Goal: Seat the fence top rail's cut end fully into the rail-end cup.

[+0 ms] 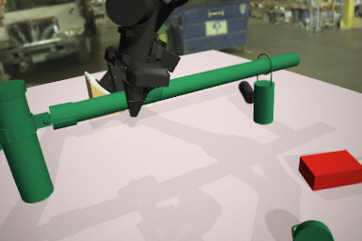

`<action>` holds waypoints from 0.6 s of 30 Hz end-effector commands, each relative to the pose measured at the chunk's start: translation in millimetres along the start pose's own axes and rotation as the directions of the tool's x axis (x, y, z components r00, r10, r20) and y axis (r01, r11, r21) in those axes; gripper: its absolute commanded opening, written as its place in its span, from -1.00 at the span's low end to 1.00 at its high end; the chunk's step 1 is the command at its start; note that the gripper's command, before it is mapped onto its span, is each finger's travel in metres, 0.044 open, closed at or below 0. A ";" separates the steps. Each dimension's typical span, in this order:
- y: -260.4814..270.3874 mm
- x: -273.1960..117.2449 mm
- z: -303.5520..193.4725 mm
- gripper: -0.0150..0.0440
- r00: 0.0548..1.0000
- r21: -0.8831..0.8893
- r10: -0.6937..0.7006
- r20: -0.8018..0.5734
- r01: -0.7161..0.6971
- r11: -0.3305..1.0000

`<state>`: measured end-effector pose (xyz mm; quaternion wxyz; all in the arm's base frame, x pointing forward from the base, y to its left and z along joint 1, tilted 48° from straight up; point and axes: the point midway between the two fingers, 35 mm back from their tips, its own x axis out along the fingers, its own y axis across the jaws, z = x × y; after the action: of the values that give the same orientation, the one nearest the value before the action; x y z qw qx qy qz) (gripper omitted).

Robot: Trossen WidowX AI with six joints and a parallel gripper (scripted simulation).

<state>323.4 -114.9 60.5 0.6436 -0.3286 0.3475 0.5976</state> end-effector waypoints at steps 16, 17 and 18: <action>2.7 -69.3 21.7 1.00 0.999 0.042 -0.037 -0.010 0.037 0.998; 3.8 -76.7 21.7 1.00 0.999 0.053 -0.044 -0.013 0.045 0.998; 4.1 -79.2 21.8 1.00 0.999 0.056 -0.047 -0.014 0.047 0.997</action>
<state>318.9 -129.1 124.9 0.6559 -0.3210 0.3542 0.5842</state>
